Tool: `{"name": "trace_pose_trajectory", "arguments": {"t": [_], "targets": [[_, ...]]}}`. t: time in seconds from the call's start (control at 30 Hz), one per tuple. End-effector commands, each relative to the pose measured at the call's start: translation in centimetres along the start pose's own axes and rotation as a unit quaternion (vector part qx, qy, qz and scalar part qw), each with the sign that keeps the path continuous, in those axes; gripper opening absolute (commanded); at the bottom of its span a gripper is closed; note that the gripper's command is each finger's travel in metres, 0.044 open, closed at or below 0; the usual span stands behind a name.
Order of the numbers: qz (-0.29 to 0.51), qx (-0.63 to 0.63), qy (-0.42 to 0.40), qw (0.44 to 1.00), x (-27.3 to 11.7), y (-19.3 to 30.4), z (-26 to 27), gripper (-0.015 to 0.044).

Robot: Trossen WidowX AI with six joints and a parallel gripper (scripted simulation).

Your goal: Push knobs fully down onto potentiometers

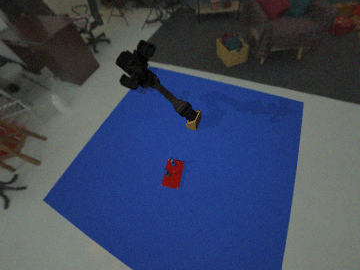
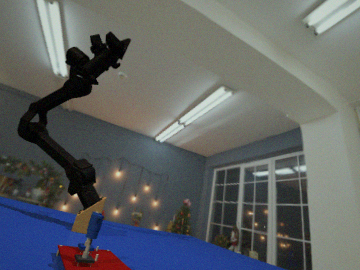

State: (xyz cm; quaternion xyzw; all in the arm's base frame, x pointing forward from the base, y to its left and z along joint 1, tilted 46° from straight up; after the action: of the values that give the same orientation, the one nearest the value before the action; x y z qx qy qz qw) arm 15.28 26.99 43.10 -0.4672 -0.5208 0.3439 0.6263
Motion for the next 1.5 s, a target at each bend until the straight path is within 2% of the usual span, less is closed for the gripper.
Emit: {"name": "trace_pose_trajectory", "arguments": {"t": [0.0,0.37,0.9,1.47], "targets": [[0.041,0.025,0.041,0.998,0.5,1.9,-1.9,0.0],[0.16,0.08,0.16,0.971,0.7,7.4,-6.7,0.0],[0.318,0.116,0.319,0.885,-2.0,15.1,-12.6,0.0],[0.491,0.142,0.475,0.717,-7.7,22.0,-16.9,0.0]]}}
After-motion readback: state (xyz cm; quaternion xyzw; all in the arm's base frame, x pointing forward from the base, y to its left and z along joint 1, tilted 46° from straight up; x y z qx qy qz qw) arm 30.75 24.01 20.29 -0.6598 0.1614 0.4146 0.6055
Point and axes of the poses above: the point midway between the two fingers, 35 mm back from their tips, its own x axis out along the fingers, its own z axis across the jaws, y = z × x, the point moved 6 cm from there along -x, back along the fingers, and after that the axes turned 11 degrees about -x, right-handed, at the moved point
